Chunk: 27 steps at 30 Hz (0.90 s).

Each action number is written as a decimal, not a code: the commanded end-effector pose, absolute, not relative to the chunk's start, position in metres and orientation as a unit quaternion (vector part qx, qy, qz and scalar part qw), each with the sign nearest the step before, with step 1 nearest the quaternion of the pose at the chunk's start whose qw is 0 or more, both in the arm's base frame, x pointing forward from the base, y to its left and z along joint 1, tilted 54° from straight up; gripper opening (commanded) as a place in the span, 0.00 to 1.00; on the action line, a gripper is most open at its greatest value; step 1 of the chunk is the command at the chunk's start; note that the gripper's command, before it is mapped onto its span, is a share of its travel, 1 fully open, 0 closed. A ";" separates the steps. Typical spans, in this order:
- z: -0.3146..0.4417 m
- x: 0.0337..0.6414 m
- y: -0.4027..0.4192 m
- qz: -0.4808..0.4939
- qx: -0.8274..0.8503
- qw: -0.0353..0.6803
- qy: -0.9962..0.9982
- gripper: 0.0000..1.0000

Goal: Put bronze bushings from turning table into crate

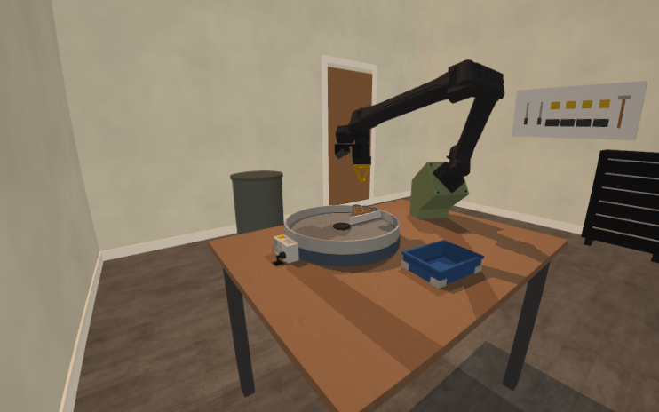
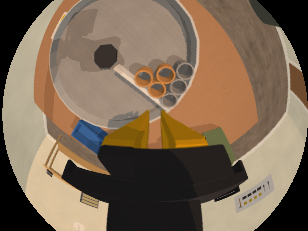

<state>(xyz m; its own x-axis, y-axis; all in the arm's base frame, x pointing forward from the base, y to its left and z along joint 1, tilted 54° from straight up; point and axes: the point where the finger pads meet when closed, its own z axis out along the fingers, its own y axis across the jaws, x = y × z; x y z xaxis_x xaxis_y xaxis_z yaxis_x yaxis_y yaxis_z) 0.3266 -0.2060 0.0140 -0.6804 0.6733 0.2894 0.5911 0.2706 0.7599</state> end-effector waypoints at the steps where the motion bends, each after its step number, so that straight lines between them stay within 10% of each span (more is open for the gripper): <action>1: 0.024 0.346 -0.220 0.444 0.407 0.062 0.796 0.14; 27: -0.008 0.401 -0.153 0.450 0.590 -0.059 0.668 0.14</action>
<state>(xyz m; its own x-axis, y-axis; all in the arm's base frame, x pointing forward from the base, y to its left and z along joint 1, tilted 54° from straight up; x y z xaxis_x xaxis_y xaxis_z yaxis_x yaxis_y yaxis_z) 0.3907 -0.1494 -0.0113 -0.3538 0.7277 0.5876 0.8280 -0.0485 0.5586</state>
